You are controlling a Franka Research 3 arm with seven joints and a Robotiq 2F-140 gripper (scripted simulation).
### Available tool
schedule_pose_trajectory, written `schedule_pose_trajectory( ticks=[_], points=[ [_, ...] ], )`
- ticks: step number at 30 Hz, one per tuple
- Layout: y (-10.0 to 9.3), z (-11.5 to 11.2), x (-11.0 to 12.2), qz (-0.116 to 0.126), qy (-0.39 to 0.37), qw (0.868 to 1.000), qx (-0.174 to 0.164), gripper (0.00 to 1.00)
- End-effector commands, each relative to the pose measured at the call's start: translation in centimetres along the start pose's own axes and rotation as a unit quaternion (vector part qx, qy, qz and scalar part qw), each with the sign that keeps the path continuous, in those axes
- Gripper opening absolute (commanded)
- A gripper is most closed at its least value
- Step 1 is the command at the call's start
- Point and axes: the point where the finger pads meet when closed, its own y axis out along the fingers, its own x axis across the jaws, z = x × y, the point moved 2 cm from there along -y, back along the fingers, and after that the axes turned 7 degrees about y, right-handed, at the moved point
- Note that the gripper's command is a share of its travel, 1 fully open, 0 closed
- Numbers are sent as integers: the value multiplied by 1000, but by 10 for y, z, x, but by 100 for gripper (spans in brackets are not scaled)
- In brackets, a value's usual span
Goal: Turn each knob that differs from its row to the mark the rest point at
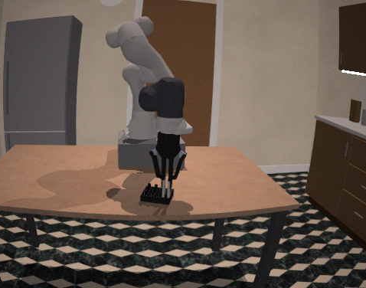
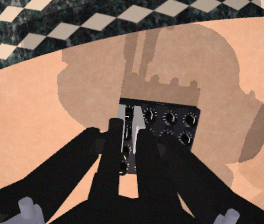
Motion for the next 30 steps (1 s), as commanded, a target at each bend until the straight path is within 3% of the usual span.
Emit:
schedule_pose_trajectory(
  ticks=[1,30],
  points=[
    [0,1,0,1,2,1000,1,5],
    [0,1,0,1,39,999,1,5]
  ],
)
